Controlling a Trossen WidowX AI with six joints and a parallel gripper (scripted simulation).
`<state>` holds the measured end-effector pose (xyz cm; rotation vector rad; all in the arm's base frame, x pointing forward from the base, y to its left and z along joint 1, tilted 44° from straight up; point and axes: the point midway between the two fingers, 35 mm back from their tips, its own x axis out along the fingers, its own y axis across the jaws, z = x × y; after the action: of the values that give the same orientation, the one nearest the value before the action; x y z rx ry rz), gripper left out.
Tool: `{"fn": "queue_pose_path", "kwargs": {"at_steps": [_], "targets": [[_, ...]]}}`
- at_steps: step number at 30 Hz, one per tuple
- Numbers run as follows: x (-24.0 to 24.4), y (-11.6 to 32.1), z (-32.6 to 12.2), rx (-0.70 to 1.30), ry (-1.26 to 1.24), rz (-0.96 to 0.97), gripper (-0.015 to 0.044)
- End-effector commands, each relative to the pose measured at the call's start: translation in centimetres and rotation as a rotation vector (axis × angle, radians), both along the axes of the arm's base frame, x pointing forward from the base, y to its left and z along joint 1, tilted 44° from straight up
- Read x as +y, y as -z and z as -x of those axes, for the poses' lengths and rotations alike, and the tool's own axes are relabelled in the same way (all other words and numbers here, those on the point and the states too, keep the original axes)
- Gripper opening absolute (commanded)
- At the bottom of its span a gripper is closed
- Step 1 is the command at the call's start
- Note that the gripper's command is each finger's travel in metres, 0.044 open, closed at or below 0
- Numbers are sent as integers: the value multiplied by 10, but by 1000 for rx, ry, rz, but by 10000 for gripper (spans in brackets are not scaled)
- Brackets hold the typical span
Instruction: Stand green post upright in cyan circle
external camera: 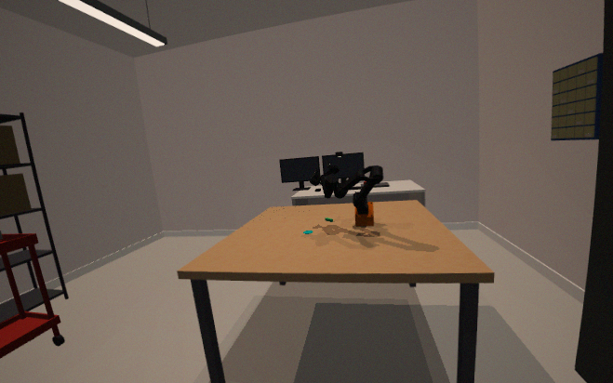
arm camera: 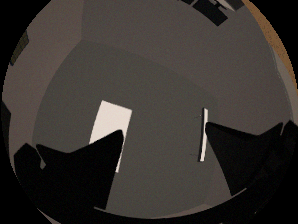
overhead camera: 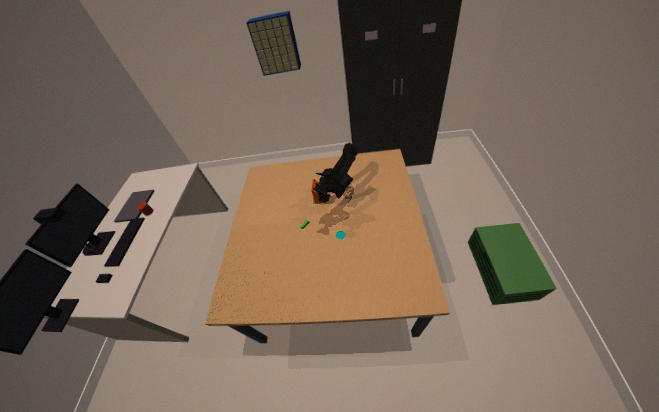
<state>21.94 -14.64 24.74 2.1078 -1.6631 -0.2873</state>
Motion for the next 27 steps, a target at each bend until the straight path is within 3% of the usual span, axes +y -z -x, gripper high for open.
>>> {"fn": "queue_pose_path", "kwargs": {"at_steps": [1,6,11,19,27], "targets": [[0,0,-2,23,-3,6,374],[-13,21,-58,605,-108,138,243],[-30,72,-106,1233,-302,244,233],[-43,137,-125,1742,-599,314,233],[-46,206,-119,2121,-1069,378,233]]}}
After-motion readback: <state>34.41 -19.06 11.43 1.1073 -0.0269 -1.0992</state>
